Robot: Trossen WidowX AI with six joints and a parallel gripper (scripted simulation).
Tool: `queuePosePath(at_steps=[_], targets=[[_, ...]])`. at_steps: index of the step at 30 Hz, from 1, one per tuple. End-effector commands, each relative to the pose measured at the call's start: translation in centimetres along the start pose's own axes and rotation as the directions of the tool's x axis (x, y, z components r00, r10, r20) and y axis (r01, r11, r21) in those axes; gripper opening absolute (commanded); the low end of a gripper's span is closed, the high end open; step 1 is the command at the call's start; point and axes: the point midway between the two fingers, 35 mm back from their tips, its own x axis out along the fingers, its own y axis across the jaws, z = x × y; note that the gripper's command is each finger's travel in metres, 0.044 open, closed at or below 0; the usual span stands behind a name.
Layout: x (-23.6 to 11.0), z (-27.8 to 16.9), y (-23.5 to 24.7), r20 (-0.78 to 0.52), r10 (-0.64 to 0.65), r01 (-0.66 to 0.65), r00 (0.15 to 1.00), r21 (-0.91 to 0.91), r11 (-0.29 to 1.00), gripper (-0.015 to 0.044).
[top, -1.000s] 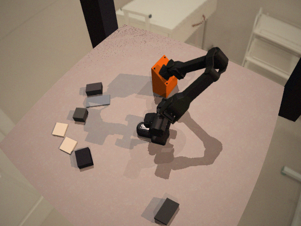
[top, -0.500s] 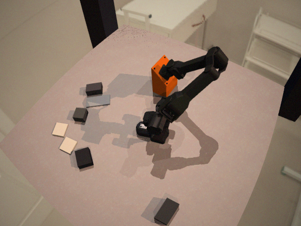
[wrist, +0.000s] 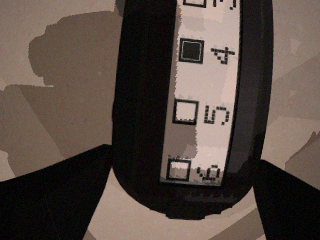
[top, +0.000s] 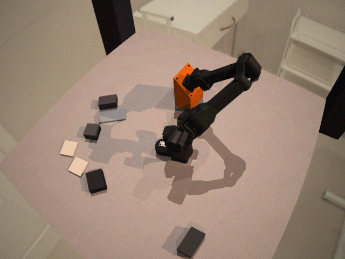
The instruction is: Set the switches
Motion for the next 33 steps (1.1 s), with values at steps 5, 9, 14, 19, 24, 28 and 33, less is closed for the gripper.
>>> queuePosePath(at_steps=[5, 9, 14, 19, 24, 28, 33], targets=[[-1.0, 0.5, 0.4, 0.008, 0.015, -0.015, 1.0, -0.001, 1.0, 0.0336], [-1.3, 0.7, 0.4, 0.009, 0.015, -0.015, 1.0, -0.001, 1.0, 0.0336], [-1.6, 0.9, 0.4, 0.009, 0.014, -0.014, 1.0, -0.001, 1.0, 0.0336], [-2.0, 1.1, 0.4, 0.009, 0.014, -0.014, 1.0, -0.001, 1.0, 0.0336], [-2.3, 1.4, 0.4, 0.009, 0.014, -0.014, 1.0, -0.001, 1.0, 0.0336], [-2.6, 1.6, 0.4, 0.009, 0.014, -0.014, 1.0, -0.001, 1.0, 0.0336], [-2.9, 1.8, 0.4, 0.01, 0.014, -0.014, 1.0, -0.001, 1.0, 0.0336]])
